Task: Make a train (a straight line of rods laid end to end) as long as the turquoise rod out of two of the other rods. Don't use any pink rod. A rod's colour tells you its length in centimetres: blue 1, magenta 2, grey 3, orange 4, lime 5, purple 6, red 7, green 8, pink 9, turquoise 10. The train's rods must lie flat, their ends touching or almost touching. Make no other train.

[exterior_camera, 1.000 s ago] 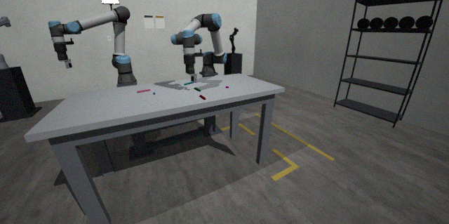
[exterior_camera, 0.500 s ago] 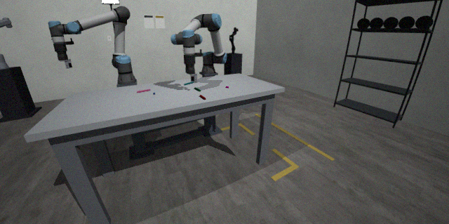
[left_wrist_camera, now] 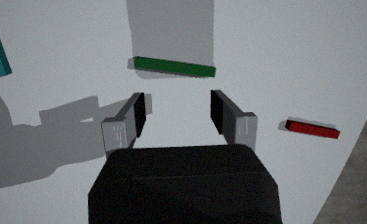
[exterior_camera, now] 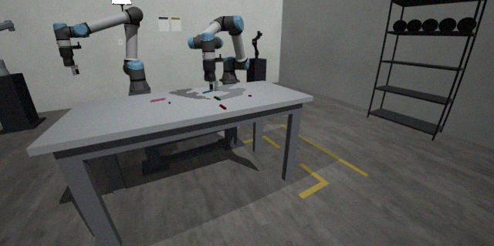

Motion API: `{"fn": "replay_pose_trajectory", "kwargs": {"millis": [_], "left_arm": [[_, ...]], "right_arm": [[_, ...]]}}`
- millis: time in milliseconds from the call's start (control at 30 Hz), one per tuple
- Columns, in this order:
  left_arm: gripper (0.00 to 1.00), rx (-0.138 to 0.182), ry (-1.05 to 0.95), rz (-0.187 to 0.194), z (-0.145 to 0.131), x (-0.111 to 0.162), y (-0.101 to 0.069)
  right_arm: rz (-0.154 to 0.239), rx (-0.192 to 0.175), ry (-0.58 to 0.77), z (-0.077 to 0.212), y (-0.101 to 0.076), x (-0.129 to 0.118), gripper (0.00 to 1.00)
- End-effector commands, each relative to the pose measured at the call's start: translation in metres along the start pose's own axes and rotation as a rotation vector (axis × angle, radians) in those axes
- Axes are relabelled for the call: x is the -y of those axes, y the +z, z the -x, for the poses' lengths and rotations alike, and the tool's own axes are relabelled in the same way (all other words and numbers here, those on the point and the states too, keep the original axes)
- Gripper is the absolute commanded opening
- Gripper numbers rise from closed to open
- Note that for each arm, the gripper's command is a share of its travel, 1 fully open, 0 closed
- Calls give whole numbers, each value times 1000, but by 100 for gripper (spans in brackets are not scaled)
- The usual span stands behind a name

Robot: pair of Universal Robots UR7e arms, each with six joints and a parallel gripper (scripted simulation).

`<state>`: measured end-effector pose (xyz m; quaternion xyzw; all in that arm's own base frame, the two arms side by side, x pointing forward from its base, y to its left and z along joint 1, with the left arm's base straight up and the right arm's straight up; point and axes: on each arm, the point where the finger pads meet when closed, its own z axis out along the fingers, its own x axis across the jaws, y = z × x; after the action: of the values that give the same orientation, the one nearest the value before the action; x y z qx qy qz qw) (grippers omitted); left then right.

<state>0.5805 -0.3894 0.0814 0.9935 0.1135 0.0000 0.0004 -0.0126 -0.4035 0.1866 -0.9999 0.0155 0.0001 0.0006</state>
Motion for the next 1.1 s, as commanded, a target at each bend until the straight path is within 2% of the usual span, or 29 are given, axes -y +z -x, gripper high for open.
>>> {"fn": "replay_pose_trajectory", "kwargs": {"millis": [0,300,733,800,1067], "left_arm": [[100,-1,-74,1,-3,-2,-2],[100,-1,-296,2,-13,-6,-3],[100,-1,-832,2,-38,-19,-4],[100,-1,-832,2,-38,-19,-4],[100,-1,-1209,2,-58,-29,-5]], "right_arm": [[1,0,0,0,0,0,100],[1,0,0,0,0,0,100],[1,0,0,0,0,0,100],[1,0,0,0,0,0,100],[1,0,0,0,0,0,100]]}}
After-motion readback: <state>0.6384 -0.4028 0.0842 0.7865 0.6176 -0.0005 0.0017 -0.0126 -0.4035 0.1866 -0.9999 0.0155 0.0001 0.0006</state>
